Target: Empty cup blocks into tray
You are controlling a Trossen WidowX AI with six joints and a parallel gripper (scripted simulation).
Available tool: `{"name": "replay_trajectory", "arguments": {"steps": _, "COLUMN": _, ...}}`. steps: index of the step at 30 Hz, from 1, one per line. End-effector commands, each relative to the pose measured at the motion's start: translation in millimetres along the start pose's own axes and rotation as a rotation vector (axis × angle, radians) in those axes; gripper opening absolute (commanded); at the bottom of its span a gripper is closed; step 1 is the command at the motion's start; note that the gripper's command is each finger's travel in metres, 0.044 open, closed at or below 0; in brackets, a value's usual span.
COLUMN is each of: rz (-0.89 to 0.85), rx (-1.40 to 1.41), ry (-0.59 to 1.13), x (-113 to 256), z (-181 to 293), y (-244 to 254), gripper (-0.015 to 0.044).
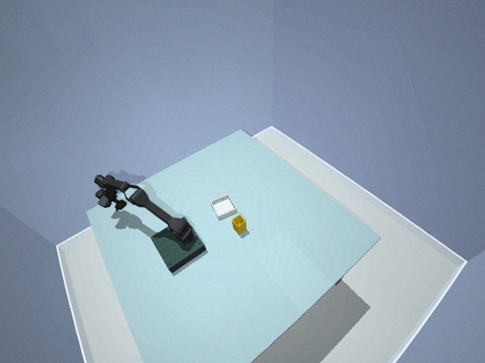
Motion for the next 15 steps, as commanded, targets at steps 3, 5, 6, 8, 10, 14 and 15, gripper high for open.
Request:
{"name": "replay_trajectory", "arguments": {"steps": 3, "rz": 0.019, "rx": -0.047, "ry": 0.006, "x": 11, "z": 16, "y": 0, "gripper": 0.0440}}
{"name": "replay_trajectory", "arguments": {"steps": 5, "rz": 0.044, "rx": -0.109, "ry": 0.013, "x": 26, "z": 37, "y": 2, "gripper": 0.0440}}
{"name": "replay_trajectory", "arguments": {"steps": 6, "rz": 0.056, "rx": -0.140, "ry": 0.017, "x": 34, "z": 48, "y": 4, "gripper": 0.0440}}
{"name": "replay_trajectory", "arguments": {"steps": 8, "rz": 0.082, "rx": -0.202, "ry": 0.024, "x": 49, "z": 68, "y": 7, "gripper": 0.0440}}
{"name": "replay_trajectory", "arguments": {"steps": 10, "rz": 0.108, "rx": -0.264, "ry": 0.031, "x": 65, "z": 88, "y": 12, "gripper": 0.0440}}
{"name": "replay_trajectory", "arguments": {"steps": 14, "rz": 0.159, "rx": -0.386, "ry": 0.027, "x": 87, "z": 114, "y": 21, "gripper": 0.0440}}
{"name": "replay_trajectory", "arguments": {"steps": 15, "rz": 0.174, "rx": -0.413, "ry": 0.031, "x": 95, "z": 124, "y": 25, "gripper": 0.0440}}
Point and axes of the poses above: the point midway between the two fingers, 35 mm back from their tips, its own x axis back along the fingers, its own y axis across the jaws, z = x × y, the point moved 2 cm from there along x, back along the fingers
